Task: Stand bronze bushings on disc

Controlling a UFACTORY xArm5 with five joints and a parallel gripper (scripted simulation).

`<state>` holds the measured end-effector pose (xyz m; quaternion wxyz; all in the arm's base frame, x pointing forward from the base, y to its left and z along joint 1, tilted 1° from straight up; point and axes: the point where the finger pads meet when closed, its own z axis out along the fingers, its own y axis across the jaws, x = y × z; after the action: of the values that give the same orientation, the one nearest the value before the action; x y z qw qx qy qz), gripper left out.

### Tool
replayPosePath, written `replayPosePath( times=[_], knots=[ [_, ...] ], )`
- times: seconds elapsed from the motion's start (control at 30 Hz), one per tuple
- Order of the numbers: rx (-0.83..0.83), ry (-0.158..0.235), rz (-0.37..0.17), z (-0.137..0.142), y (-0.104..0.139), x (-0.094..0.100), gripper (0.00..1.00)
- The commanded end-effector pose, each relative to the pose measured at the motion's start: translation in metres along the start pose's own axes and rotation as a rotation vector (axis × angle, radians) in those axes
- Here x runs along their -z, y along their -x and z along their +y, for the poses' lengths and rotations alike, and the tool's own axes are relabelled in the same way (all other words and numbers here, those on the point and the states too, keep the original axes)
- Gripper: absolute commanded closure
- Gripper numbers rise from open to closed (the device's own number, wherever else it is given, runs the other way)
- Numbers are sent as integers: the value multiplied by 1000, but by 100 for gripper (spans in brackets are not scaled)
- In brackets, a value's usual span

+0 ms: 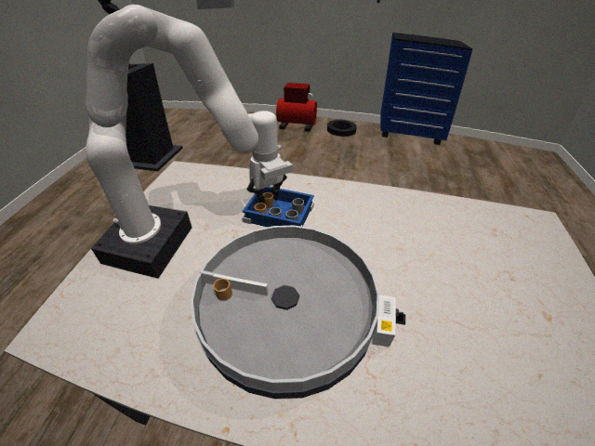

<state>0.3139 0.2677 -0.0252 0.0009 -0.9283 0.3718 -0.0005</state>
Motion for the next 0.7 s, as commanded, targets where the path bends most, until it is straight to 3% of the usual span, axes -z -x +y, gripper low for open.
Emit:
replayPosePath(
  times=[0.0,0.33,0.37,0.67],
  knots=[
    [0,-3,0,-1,0,0,52],
    [0,-3,0,-1,0,0,52],
    [0,-3,0,-1,0,0,100],
    [0,-3,0,-1,0,0,100]
  ],
)
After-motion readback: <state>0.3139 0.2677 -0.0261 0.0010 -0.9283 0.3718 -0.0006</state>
